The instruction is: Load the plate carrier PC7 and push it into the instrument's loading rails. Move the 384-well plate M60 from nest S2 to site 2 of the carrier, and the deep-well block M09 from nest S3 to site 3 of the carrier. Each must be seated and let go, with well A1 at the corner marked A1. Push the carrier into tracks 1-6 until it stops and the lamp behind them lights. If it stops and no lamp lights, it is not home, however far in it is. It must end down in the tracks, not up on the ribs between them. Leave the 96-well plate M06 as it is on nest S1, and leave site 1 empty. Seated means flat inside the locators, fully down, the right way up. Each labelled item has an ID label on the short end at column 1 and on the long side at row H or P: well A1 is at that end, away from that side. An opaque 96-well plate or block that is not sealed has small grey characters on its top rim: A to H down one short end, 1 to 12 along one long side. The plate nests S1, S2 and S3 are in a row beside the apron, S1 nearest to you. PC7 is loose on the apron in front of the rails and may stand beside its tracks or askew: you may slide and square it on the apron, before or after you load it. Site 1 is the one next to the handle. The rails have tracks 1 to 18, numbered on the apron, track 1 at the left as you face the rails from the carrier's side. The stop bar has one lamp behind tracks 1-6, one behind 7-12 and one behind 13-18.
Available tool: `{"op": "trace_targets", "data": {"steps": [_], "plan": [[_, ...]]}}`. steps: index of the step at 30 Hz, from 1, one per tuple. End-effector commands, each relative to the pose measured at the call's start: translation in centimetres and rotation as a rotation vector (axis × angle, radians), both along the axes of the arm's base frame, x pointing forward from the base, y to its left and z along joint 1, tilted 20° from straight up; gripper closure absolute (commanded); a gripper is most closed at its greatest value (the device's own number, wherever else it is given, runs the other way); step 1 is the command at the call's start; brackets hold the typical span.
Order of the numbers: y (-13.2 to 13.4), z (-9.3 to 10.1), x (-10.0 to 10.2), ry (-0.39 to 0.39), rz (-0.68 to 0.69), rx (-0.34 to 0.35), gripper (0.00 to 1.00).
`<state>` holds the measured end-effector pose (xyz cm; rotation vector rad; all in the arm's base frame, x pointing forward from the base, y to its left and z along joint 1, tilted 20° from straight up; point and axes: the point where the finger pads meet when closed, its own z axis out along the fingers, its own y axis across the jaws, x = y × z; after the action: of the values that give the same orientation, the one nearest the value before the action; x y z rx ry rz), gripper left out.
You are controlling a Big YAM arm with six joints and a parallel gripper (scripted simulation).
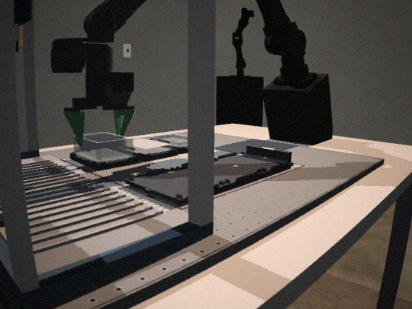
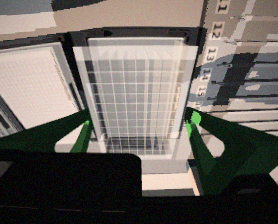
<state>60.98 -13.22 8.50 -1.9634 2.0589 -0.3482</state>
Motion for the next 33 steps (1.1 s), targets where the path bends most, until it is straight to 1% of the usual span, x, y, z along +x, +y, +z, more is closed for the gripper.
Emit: {"op": "trace_targets", "data": {"steps": [1,15,18,33], "plan": [[0.6,-0.2,1.5,-0.018,0.001,-0.002,0.00],[0.5,-0.7,2.5,-0.033,0.001,-0.006,0.00],[0.5,-1.3,2.3,-0.026,0.001,-0.004,0.00],[0.5,-1.4,2.4,-0.025,0.002,-0.004,0.00]]}}
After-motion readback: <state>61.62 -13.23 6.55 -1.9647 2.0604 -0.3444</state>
